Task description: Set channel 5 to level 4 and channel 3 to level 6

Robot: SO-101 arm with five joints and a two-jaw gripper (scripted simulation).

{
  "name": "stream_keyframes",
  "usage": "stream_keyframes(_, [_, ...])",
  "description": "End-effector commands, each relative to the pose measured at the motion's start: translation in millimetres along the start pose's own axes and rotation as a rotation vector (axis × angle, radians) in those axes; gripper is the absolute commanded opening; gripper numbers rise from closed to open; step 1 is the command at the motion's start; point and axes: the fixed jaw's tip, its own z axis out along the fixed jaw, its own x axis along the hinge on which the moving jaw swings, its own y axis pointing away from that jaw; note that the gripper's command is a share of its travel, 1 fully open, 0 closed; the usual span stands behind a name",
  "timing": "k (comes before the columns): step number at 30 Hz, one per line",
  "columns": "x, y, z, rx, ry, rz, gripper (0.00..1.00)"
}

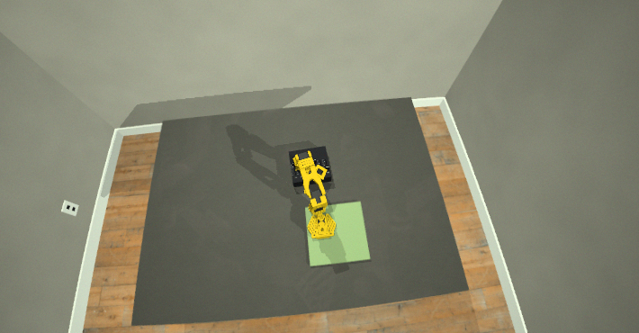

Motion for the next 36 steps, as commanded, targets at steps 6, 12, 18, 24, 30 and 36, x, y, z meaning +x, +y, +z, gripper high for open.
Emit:
stream_keyframes(6, [2.8,-0.9,1.0,0.013,-0.008,-0.125,0.00])
stream_keyframes(12, [3.9,-1.1,1.4,0.015,-0.008,-0.202,0.00])
stream_keyframes(18, [4.6,-1.2,1.6,0.017,-0.009,-0.251,0.00])
stream_keyframes(24, [5.2,-1.4,1.8,0.018,-0.009,-0.288,0.00])
stream_keyframes(30, [5.6,-1.5,1.9,0.018,-0.009,-0.317,0.00])
stream_keyframes(36, [5.8,-1.5,2.0,0.019,-0.009,-0.330,0.00])
